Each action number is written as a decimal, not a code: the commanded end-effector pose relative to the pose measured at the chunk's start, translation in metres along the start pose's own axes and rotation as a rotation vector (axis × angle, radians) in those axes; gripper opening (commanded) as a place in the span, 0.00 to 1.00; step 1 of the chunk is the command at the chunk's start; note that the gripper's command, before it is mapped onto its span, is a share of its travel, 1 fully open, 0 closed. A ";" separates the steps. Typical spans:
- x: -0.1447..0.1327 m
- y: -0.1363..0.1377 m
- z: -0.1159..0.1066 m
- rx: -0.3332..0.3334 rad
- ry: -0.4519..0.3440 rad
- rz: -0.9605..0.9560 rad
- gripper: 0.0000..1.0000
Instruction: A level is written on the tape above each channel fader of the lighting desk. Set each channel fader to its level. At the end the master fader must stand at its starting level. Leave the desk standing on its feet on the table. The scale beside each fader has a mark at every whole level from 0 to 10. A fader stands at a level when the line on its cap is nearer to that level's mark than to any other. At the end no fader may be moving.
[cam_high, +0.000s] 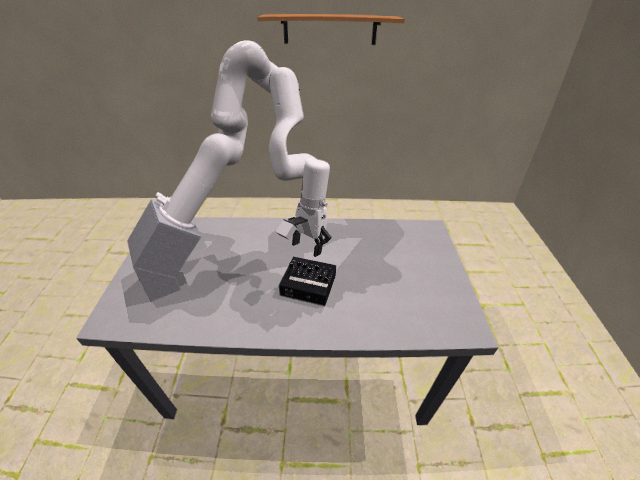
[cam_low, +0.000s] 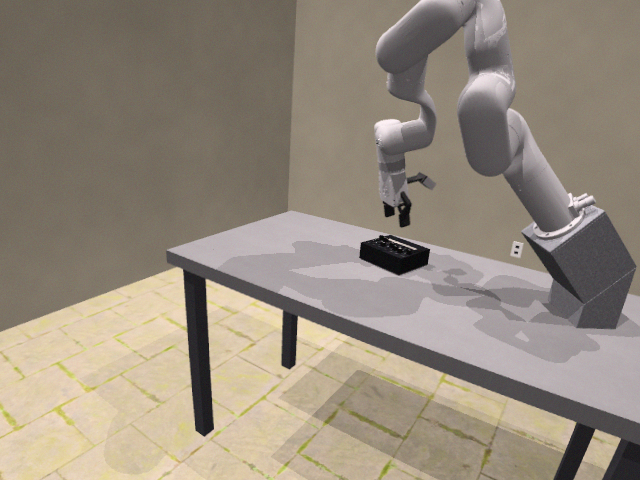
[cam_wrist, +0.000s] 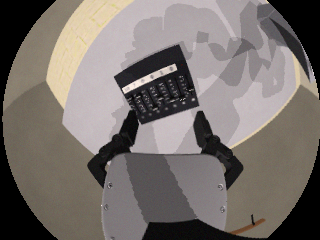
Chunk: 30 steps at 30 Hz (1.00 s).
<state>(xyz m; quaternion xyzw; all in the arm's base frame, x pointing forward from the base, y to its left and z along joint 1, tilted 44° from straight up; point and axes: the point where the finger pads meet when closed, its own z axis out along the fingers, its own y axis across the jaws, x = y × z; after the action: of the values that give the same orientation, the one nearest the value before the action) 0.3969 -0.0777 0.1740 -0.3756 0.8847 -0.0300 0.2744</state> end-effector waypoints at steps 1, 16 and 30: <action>0.024 -0.013 -0.019 -0.045 -0.054 0.270 1.00; 0.031 -0.024 -0.034 -0.147 -0.219 0.903 1.00; 0.027 -0.040 -0.016 -0.203 -0.196 1.347 1.00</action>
<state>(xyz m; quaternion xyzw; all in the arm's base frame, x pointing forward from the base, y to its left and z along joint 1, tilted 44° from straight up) 0.3861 -0.1233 0.1906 0.1248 0.9146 0.2323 0.3065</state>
